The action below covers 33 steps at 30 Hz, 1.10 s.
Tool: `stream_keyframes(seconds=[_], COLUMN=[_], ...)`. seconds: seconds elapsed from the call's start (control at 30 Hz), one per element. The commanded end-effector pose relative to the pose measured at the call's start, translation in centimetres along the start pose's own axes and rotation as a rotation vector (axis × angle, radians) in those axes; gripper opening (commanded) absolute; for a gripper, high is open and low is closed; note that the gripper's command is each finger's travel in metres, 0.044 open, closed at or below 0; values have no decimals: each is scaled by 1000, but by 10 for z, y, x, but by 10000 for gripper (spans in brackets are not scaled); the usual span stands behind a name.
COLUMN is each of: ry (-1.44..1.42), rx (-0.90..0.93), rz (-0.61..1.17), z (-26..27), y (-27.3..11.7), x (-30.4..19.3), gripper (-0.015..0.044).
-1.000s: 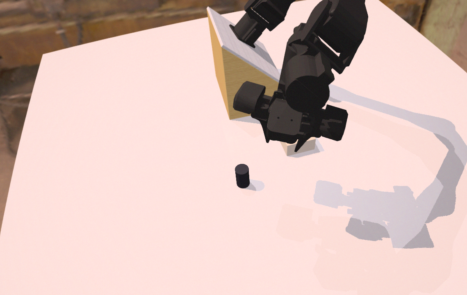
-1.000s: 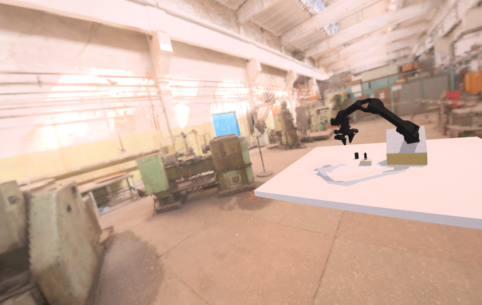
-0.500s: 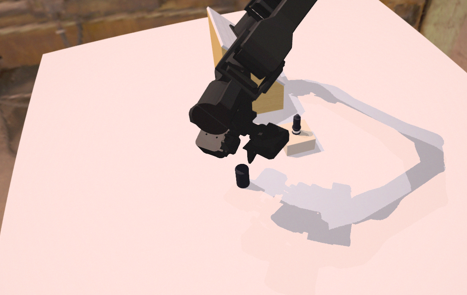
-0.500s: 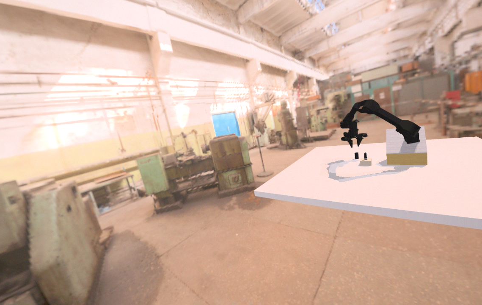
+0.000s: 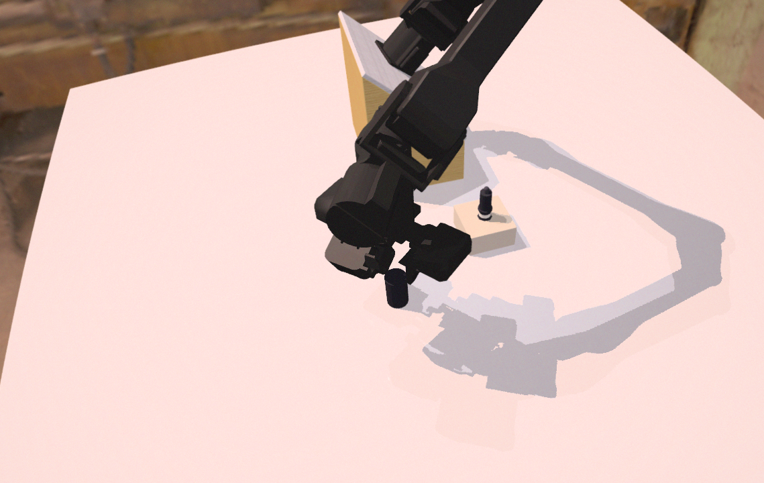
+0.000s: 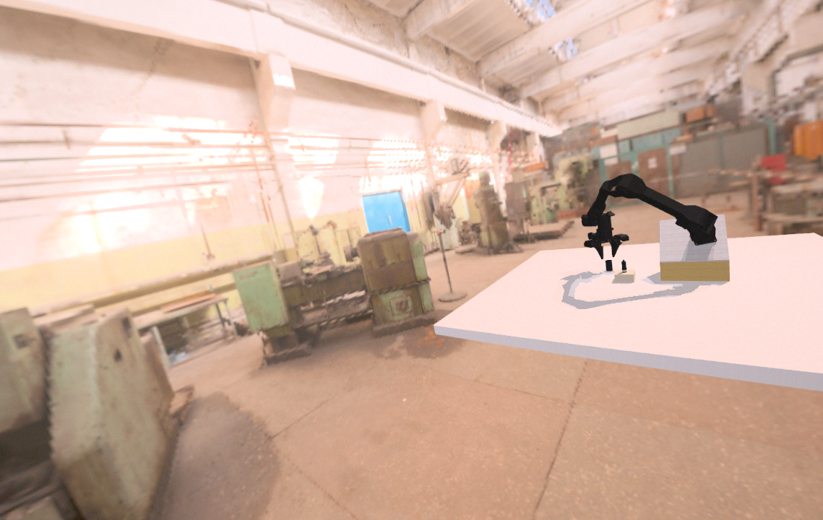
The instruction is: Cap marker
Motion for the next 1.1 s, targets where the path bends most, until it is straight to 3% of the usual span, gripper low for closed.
stream_keyframes(seconds=[0.0, 0.9, 1.07], ry=[7, 7, 7], rx=[0, 1, 1], rz=[6, 9, 9], z=[-1, -1, -1], y=[7, 48, 48], x=[-1, -3, -3], gripper=[247, 247, 135])
Point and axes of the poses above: the point midway between the two fingers, 35 mm back from their tips, its own y axis out along the fingers, its own z axis across the jaws, x = y × z, the point moved 3 cm from there along -y, back along the fingers, and after that the axes turned 14 degrees about y, right-handed, at the moved point
